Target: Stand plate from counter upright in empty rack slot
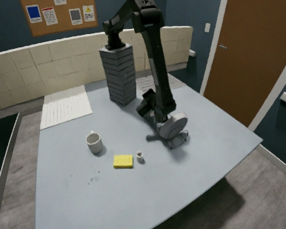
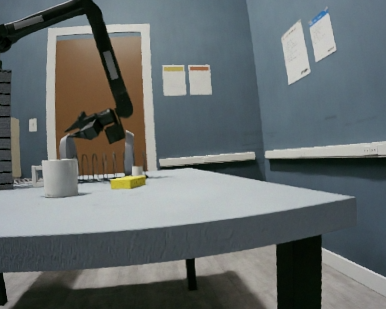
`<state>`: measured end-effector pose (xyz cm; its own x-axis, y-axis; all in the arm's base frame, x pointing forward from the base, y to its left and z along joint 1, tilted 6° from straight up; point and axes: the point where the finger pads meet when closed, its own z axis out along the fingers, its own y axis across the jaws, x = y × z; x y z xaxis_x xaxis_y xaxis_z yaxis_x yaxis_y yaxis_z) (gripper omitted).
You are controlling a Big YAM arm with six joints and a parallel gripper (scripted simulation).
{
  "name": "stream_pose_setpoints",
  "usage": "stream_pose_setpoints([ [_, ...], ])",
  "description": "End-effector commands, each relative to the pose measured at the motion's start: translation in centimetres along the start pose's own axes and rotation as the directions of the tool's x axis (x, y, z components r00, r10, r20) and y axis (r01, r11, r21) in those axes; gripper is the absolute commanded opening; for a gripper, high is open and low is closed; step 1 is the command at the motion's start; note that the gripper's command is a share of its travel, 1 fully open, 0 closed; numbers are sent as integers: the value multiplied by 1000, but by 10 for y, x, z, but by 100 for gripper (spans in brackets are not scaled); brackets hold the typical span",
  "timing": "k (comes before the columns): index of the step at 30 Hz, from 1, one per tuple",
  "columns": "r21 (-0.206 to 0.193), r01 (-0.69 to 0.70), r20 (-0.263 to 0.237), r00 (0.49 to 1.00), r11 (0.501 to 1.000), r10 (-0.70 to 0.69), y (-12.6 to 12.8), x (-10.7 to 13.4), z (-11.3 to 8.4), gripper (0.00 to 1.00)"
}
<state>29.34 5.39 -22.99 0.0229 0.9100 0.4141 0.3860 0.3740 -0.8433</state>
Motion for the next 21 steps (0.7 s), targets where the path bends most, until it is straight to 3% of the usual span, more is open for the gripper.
stream_pose_setpoints([
  [1, -85, 22, 15, 1000, 996, -20, 6, -1, -41, 22],
  [21, -92, 22, 18, 1000, 996, -21, 7, -1, -50, 22],
])
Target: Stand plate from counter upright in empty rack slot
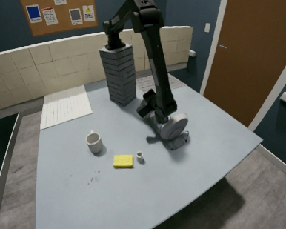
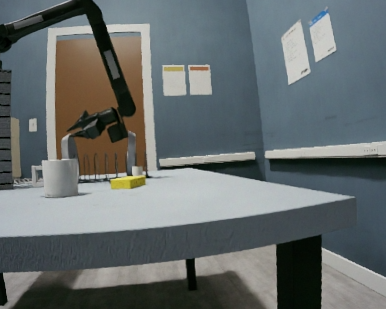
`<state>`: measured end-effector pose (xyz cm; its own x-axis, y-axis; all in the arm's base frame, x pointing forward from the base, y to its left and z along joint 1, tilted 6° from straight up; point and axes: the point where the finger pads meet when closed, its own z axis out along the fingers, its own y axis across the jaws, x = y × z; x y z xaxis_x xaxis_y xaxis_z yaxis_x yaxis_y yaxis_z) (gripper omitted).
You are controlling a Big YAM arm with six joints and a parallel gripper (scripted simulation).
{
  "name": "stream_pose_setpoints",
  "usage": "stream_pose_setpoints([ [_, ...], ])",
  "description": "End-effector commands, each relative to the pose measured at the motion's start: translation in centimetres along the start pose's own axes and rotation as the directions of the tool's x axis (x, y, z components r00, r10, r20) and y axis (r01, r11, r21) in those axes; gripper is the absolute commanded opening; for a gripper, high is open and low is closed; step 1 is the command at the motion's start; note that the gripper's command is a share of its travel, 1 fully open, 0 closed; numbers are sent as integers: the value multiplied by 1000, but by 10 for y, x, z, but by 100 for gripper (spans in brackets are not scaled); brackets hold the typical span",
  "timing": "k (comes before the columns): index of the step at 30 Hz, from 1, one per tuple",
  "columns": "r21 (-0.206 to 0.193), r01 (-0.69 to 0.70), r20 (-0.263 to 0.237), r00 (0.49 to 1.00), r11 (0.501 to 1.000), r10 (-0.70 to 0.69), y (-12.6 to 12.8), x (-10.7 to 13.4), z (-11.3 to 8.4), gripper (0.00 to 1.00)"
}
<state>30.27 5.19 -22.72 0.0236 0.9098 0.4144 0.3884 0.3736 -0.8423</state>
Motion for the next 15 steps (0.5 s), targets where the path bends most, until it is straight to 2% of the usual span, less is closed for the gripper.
stream_pose_setpoints([
  [1, -92, 23, 20, 1000, 996, -21, 7, -1, -41, 22],
  [15, -88, 21, 17, 1000, 996, -19, 4, 1, -41, 22],
])
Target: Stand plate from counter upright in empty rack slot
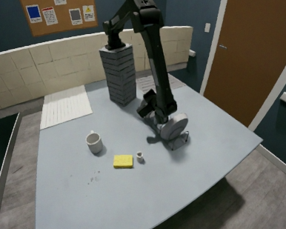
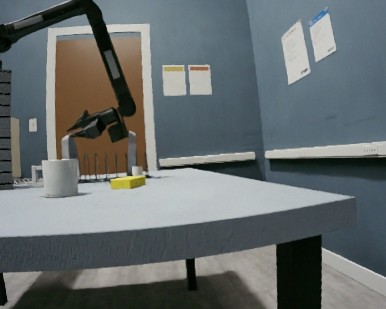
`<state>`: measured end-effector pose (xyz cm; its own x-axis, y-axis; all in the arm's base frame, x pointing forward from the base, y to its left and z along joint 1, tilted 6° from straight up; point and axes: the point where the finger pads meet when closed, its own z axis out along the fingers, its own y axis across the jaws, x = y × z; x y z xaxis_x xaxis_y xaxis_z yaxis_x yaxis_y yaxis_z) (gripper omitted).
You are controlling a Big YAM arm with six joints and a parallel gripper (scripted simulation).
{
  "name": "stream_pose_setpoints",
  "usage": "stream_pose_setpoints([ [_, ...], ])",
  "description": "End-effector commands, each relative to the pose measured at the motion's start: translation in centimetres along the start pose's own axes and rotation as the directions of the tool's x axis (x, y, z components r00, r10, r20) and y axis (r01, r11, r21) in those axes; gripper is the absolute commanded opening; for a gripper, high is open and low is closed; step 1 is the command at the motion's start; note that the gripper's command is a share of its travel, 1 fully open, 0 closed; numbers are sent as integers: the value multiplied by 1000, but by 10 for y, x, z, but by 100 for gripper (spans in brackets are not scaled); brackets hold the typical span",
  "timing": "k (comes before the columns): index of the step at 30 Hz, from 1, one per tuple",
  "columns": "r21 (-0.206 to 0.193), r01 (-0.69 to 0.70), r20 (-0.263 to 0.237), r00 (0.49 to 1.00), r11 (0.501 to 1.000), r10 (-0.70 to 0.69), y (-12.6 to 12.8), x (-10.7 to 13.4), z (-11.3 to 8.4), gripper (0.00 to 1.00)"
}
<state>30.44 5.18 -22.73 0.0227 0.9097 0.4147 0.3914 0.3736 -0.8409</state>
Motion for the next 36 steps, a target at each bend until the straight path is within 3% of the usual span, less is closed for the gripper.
stream_pose_setpoints([
  [1, -84, 20, 16, 1000, 996, -18, 3, 2, -40, 22],
  [12, -85, 16, 16, 1000, 996, -15, -9, 10, -44, 22],
  [16, -50, 8, 10, 1000, 999, -8, -24, 19, -37, 22],
  [29, -44, 8, 22, 1000, 999, -7, -50, 40, -43, 22],
  [30, -39, 8, 19, 1000, 999, -7, -44, 34, -34, 22],
  [31, -55, 11, 24, 1000, 998, -10, -53, 41, -45, 22],
  [36, -44, 8, 22, 1000, 999, -7, -66, 49, -48, 22],
])
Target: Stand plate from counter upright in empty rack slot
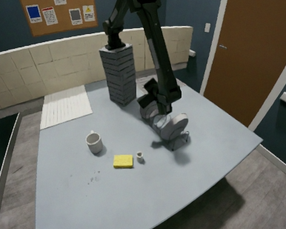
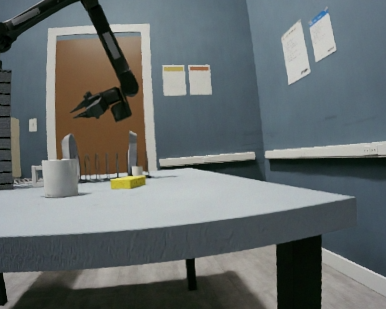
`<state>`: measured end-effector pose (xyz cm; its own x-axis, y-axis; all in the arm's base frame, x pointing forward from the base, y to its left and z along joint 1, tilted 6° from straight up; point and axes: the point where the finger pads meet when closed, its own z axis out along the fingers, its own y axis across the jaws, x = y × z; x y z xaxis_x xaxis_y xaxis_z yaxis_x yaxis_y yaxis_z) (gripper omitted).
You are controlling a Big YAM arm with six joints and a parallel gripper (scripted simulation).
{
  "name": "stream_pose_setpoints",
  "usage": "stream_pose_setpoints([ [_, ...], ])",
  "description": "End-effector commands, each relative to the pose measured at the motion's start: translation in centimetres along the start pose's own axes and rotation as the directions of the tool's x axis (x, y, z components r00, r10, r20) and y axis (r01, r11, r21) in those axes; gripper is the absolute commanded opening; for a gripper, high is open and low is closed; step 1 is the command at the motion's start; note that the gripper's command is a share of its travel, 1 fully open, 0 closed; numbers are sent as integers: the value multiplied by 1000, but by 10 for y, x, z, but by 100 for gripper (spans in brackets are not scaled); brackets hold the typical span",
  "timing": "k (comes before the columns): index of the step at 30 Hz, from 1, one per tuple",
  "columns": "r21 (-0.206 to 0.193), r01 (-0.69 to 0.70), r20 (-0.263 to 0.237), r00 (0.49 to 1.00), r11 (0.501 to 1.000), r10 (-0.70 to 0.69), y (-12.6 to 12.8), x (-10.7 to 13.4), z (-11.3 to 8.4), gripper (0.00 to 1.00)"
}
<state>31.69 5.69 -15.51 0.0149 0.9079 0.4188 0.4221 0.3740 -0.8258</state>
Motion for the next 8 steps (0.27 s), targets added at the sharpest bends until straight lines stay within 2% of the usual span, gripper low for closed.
stream_pose_setpoints([
  [1, -11, 1, 17, 1000, 1000, -1, -13, 16, -14, 22],
  [8, -15, 1, 16, 1000, 1000, -1, -22, 20, -17, 22],
])
